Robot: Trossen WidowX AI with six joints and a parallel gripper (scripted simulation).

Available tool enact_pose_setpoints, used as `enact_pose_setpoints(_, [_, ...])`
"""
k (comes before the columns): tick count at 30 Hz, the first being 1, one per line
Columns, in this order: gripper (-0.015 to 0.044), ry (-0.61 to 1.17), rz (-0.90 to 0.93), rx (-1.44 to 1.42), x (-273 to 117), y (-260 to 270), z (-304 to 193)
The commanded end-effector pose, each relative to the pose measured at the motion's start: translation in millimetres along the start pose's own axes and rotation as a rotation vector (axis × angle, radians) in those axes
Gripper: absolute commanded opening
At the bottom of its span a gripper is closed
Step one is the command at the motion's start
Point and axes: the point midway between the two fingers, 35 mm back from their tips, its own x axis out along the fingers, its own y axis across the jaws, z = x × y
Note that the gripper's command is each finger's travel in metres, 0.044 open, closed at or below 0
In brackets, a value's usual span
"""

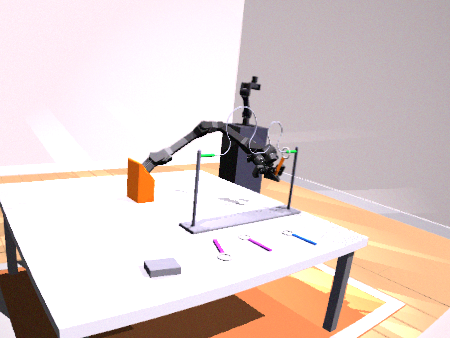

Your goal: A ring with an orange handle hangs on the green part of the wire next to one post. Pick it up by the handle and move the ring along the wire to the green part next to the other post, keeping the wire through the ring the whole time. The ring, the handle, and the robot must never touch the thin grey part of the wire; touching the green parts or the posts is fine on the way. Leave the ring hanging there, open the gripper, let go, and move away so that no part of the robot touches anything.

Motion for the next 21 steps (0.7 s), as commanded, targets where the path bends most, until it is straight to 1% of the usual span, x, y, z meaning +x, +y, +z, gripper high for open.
enact_pose_setpoints(1, [-0.0150, 0.079, 0.001, 0.003, -14, -5, 3])
enact_pose_setpoints(4, [-0.0150, 0.116, -0.006, -0.009, -19, -11, 3])
enact_pose_setpoints(21, [-0.0150, 0.115, -0.086, -0.165, -19, -48, 4])
